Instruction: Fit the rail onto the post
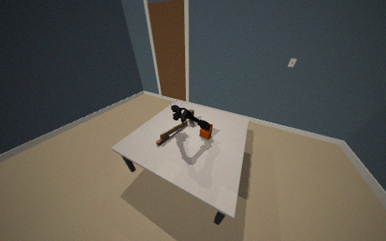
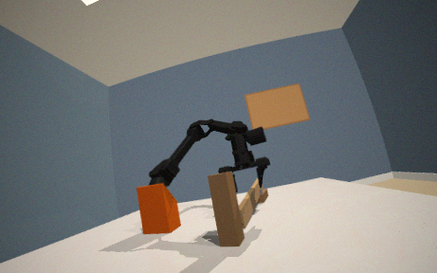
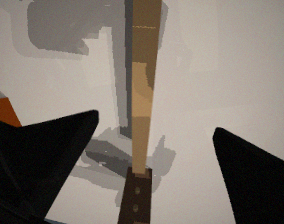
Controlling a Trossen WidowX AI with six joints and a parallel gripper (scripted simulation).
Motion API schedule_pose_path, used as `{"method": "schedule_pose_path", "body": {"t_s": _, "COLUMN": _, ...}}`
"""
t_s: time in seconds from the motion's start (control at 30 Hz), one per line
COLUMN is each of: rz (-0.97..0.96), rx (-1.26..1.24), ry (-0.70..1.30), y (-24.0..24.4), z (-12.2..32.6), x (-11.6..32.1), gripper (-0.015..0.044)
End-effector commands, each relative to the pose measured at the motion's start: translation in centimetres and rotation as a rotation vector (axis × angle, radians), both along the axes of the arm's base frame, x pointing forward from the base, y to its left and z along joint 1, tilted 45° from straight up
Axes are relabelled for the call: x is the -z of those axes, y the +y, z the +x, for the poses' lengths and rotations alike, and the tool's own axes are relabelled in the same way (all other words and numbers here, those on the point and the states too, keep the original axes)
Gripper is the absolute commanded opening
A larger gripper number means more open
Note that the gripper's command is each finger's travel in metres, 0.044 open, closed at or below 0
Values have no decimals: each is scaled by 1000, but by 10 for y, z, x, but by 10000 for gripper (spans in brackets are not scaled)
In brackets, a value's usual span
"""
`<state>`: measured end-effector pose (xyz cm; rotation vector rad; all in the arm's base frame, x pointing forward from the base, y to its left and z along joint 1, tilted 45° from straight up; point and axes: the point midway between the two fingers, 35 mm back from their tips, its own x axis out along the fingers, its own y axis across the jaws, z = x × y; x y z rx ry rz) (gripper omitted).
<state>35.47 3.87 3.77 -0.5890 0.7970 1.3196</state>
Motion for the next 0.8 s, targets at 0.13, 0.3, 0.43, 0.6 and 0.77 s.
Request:
{"method": "schedule_pose_path", "body": {"t_s": 0.13, "rz": 114, "rx": -50, "ry": -12, "y": -14, "z": -15, "x": 25, "gripper": 440}}
{"method": "schedule_pose_path", "body": {"t_s": 0.3, "rz": 114, "rx": -50, "ry": -12, "y": -13, "z": -15, "x": 27, "gripper": 440}}
{"method": "schedule_pose_path", "body": {"t_s": 0.43, "rz": 114, "rx": -50, "ry": -12, "y": -8, "z": -14, "x": 32, "gripper": 440}}
{"method": "schedule_pose_path", "body": {"t_s": 0.6, "rz": 113, "rx": -50, "ry": -12, "y": -3, "z": -13, "x": 38, "gripper": 440}}
{"method": "schedule_pose_path", "body": {"t_s": 0.77, "rz": 113, "rx": -50, "ry": -12, "y": 3, "z": -13, "x": 44, "gripper": 440}}
